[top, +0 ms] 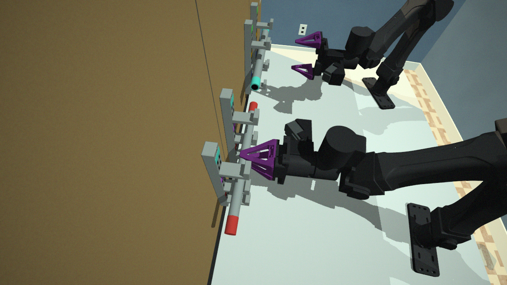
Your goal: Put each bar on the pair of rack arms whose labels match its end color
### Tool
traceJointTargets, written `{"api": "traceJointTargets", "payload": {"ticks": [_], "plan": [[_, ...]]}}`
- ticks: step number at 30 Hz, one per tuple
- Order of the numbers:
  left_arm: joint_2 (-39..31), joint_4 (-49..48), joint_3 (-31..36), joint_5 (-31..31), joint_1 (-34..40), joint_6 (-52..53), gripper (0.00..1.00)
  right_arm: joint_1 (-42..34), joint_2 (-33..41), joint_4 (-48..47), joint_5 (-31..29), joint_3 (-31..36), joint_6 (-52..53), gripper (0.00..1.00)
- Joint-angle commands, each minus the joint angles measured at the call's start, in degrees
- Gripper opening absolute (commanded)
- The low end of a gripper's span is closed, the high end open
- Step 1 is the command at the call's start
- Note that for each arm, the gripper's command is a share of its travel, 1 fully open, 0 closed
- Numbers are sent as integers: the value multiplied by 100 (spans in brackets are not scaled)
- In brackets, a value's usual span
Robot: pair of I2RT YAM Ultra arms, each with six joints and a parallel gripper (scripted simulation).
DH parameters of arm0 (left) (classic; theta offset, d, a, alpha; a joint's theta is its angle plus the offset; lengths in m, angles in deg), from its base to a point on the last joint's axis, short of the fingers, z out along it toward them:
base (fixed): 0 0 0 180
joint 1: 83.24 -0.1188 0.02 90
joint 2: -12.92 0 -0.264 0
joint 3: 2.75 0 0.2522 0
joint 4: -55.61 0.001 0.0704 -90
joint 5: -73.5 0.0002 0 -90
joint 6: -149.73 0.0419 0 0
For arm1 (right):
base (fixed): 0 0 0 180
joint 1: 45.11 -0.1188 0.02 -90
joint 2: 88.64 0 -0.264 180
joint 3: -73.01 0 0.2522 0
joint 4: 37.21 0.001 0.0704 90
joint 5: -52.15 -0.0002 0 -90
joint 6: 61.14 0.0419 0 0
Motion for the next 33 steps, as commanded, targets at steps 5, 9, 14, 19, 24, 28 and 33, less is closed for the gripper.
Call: {"api": "traceJointTargets", "payload": {"ticks": [5, 9, 14, 19, 24, 28, 33], "plan": [[46, 0, -225, 35, -73, -22, 0, -54, -6, -222, -26, -21, 32, 100], [66, 6, -251, 39, -77, -22, 0, -54, -6, -222, -26, -21, 32, 100], [95, 15, -290, 43, -81, -22, 0, -54, -6, -222, -26, -21, 32, 100], [113, 21, -313, 46, -84, -23, 0, -54, -6, -222, -26, -21, 32, 100], [141, 30, -350, 50, -88, -23, 0, -54, -6, -222, -26, -21, 32, 100], [164, 38, -380, 53, -91, -23, 0, -54, -6, -222, -26, -21, 32, 100], [192, 47, -418, 58, -95, -23, 0, -54, -6, -222, -26, -21, 32, 100]]}}
